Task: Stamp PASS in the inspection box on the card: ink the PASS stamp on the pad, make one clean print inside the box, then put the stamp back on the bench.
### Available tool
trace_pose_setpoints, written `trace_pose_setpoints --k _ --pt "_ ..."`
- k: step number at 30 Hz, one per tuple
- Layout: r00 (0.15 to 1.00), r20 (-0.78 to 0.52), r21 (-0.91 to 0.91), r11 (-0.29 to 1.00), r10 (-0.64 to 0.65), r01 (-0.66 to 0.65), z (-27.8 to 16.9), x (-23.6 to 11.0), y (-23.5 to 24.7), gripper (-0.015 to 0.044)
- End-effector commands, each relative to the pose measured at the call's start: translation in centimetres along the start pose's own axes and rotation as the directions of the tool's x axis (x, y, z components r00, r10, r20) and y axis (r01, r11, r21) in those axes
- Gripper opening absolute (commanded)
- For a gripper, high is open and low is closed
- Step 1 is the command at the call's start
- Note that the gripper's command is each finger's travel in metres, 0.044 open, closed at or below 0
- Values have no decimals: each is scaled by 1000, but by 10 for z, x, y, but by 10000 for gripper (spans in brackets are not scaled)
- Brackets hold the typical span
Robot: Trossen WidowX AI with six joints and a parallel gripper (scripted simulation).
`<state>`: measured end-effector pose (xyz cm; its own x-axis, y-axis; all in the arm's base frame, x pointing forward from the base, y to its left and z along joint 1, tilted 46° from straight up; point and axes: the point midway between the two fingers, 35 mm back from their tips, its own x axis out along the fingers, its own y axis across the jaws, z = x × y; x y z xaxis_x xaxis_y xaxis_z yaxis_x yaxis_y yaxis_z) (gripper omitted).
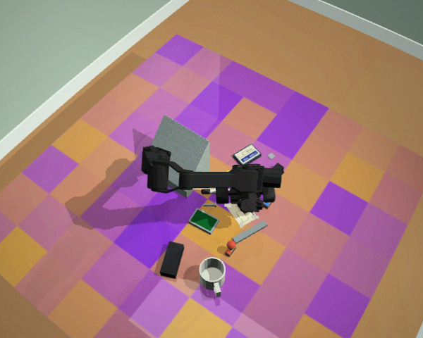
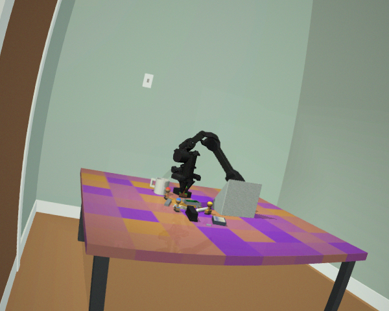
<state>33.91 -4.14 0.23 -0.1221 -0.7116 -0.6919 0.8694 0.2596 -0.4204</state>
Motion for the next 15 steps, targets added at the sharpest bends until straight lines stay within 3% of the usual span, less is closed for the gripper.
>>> trace_pose_setpoints --k 1,11,15 --pt "1000 -3 12 1000 10 -10 2 -10 1 0" --pt "1000 -3 12 1000 10 -10 1 -20 1 0" --pt "1000 -8 11 1000 16 -16 -25 -22 5 0"
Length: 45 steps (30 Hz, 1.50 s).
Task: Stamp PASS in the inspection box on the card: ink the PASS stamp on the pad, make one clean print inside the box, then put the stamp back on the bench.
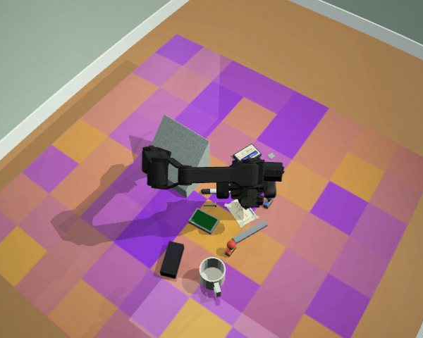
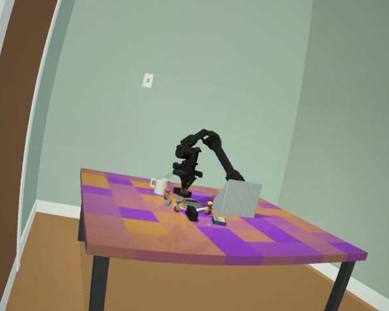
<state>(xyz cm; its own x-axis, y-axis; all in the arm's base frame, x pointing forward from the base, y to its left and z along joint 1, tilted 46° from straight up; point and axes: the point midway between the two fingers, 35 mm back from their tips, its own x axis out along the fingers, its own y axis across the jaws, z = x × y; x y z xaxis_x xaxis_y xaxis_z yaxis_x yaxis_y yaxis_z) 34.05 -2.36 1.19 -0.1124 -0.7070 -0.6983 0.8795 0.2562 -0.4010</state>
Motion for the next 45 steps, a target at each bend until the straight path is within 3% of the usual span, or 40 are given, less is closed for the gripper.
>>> trace_pose_setpoints --k 1,16,45 --pt "1000 -8 -8 1000 5 -5 -28 -3 4 0" --pt "1000 -7 -2 1000 0 0 -132 -3 -6 0" --pt "1000 -7 -1 1000 1 -1 -133 28 -5 0"
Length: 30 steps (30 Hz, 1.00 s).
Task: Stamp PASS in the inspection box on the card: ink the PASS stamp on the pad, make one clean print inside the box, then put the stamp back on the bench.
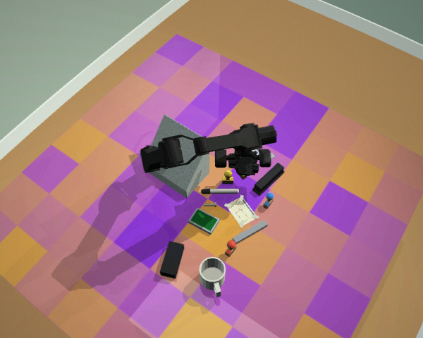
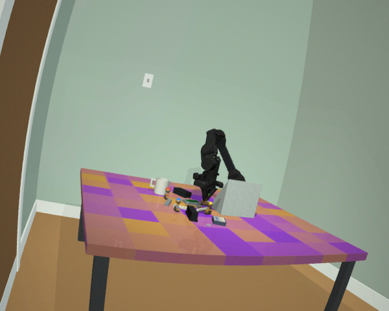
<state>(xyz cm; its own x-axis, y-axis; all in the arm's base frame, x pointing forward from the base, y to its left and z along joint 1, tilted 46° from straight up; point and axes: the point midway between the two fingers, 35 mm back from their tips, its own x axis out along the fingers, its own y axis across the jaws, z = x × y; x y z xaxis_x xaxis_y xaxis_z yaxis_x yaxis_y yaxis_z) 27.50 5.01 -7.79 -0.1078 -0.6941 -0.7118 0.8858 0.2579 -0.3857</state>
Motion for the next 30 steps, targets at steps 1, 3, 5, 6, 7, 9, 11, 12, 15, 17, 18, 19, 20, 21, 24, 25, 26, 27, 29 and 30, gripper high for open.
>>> trace_pose_setpoints --k 1,3,5,6,7,9,11,12,15,17,18,19,20,21,24,25,26,27,29,30 --pt "1000 8 -12 1000 -12 12 -1 11 -3 0" --pt "1000 8 -12 1000 -12 12 -1 15 -3 0" --pt "1000 8 -12 1000 -12 12 -1 18 -3 0" --pt "1000 8 -12 1000 -12 12 -1 20 -3 0" --pt "1000 8 -12 1000 -12 12 -1 21 -3 0" --pt "1000 8 -12 1000 -12 12 -1 25 -3 0" --pt "1000 9 -12 1000 -12 13 -1 28 -4 0" --pt "1000 9 -12 1000 -13 13 -1 30 -4 0" --pt "1000 9 -12 1000 -13 13 -1 34 -4 0" --pt "1000 9 -12 1000 -13 13 -1 38 -5 0" --pt "1000 9 -12 1000 -13 13 -1 39 -5 0" --pt "1000 10 -12 1000 -13 13 -1 41 -5 0" --pt "1000 10 -11 1000 -13 14 -1 43 -6 0" --pt "1000 10 -11 1000 -14 14 -1 44 -6 0" --pt "1000 10 -11 1000 -14 14 -1 48 -6 0" --pt "1000 10 -11 1000 -14 14 -1 48 -7 0" --pt "1000 10 -11 1000 -14 14 -1 48 -7 0" --pt "1000 10 -11 1000 -14 14 -1 48 -7 0" --pt "1000 10 -11 1000 -14 14 -1 48 -7 0" --pt "1000 10 -11 1000 -14 14 -1 48 -7 0"
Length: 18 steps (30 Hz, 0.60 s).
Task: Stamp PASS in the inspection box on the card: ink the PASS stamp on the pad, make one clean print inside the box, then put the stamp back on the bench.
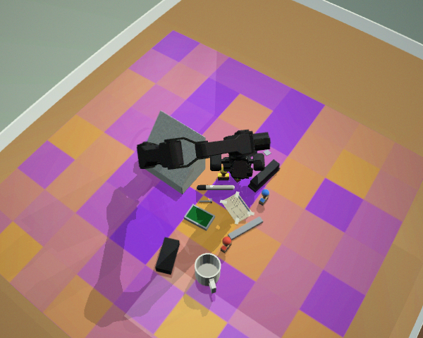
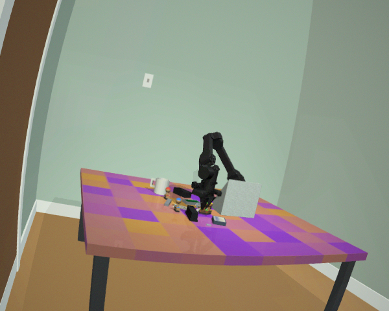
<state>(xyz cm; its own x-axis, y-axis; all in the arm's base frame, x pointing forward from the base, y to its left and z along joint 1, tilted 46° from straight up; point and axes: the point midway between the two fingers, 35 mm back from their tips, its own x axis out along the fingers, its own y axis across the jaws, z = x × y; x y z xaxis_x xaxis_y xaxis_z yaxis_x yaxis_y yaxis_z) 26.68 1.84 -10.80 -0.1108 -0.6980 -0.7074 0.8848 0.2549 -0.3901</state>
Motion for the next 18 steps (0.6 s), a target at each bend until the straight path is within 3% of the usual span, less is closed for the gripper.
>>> trace_pose_setpoints --k 1,2,12,15,18 --pt "1000 6 -10 1000 -9 9 -1 4 -3 0" --pt "1000 6 -10 1000 -9 9 -1 4 -3 0" --pt "1000 0 -1 1000 -2 2 0 1 0 258" --pt "1000 0 -1 1000 -1 1 0 -2 0 258" --pt "1000 -2 -6 1000 -1 1 0 -39 6 258"
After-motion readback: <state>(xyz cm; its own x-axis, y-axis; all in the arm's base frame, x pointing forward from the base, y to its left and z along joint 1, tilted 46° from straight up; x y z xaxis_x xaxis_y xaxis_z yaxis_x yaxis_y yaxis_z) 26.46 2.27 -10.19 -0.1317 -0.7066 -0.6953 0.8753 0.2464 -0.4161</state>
